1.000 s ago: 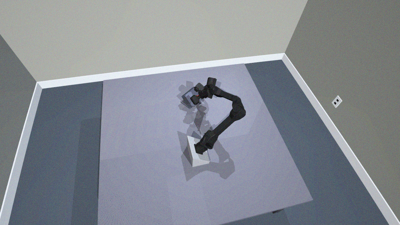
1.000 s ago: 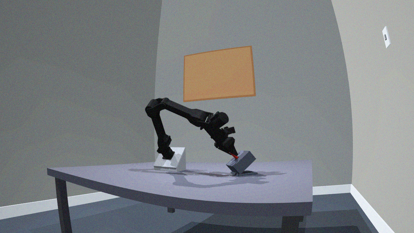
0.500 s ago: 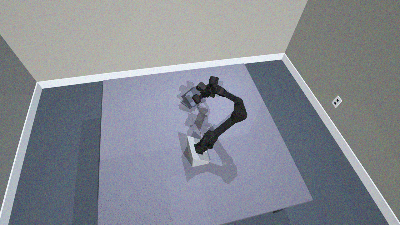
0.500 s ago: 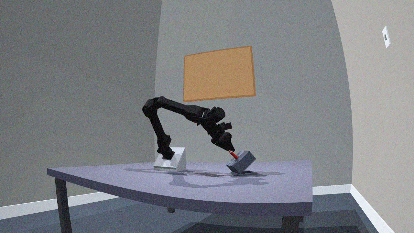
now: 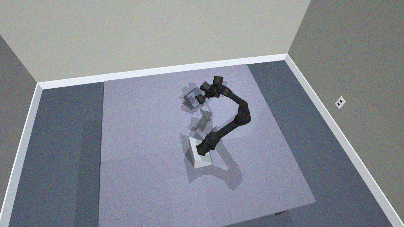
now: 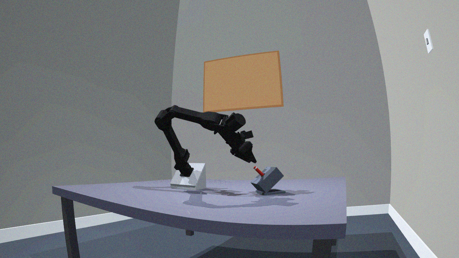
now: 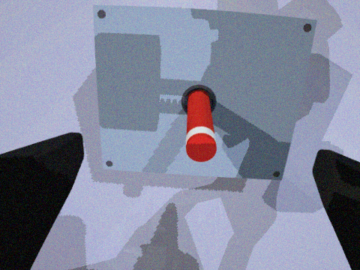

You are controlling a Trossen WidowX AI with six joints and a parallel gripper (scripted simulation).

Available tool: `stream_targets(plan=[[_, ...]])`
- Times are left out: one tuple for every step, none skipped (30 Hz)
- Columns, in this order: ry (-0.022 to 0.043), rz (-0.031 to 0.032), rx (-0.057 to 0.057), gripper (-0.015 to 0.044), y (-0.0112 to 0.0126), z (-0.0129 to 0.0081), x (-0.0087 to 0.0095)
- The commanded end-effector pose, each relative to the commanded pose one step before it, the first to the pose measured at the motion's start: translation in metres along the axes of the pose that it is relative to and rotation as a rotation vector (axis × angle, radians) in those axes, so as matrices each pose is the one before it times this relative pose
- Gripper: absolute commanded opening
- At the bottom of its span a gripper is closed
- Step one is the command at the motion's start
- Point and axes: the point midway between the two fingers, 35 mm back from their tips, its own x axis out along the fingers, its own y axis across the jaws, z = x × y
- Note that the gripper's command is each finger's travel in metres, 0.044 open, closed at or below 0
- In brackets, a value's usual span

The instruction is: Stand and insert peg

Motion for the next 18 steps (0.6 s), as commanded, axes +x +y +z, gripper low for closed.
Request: stream_targets(plan=[[-0.00261, -0.00599, 0.0031, 0.0440, -0.00134, 0.00094, -0.00964], [-0.00013, 0.00016, -0.0001, 0.0440, 0.00009, -0.00001, -0.00190], [-0.00013, 0.00016, -0.0001, 0.0440, 0.00010, -0.00002, -0.00190], [-0.00013, 0.00016, -0.0001, 0.0440, 0.00012, -0.00003, -0.00190], [-0.00013, 0.00016, -0.0001, 0.0440, 0.00012, -0.00004, -0.00190], [-0.00013, 0.00016, -0.0001, 0.0440, 0.00015, -0.00005, -0.00191], [-0.00013, 0.00016, -0.0001, 0.0440, 0.00017, -0.00006, -0.00191], [-0.00012, 0.00014, -0.0001, 0.0440, 0.00017, -0.00006, -0.00170], [-0.00011, 0.00014, -0.0001, 0.0440, 0.00018, -0.00007, -0.00166], [-0.00011, 0.00014, -0.0001, 0.0440, 0.00019, -0.00008, -0.00166], [-0.00011, 0.00014, -0.0001, 0.0440, 0.00023, -0.00009, -0.00167], [-0.00011, 0.00014, -0.0001, 0.0440, 0.00024, -0.00010, -0.00168], [-0.00011, 0.00015, -0.0001, 0.0440, 0.00032, -0.00013, -0.00167], [0.00000, 0.00002, 0.0000, 0.0440, 0.00002, 0.00000, -0.00035], [0.00000, 0.00006, 0.0000, 0.0440, 0.00005, 0.00000, -0.00105], [0.00000, 0.00010, 0.0000, 0.0440, 0.00008, -0.00001, -0.00175], [0.00001, 0.00012, 0.0000, 0.0440, 0.00011, -0.00002, -0.00214], [0.00001, 0.00012, 0.0000, 0.0440, 0.00011, -0.00004, -0.00214]])
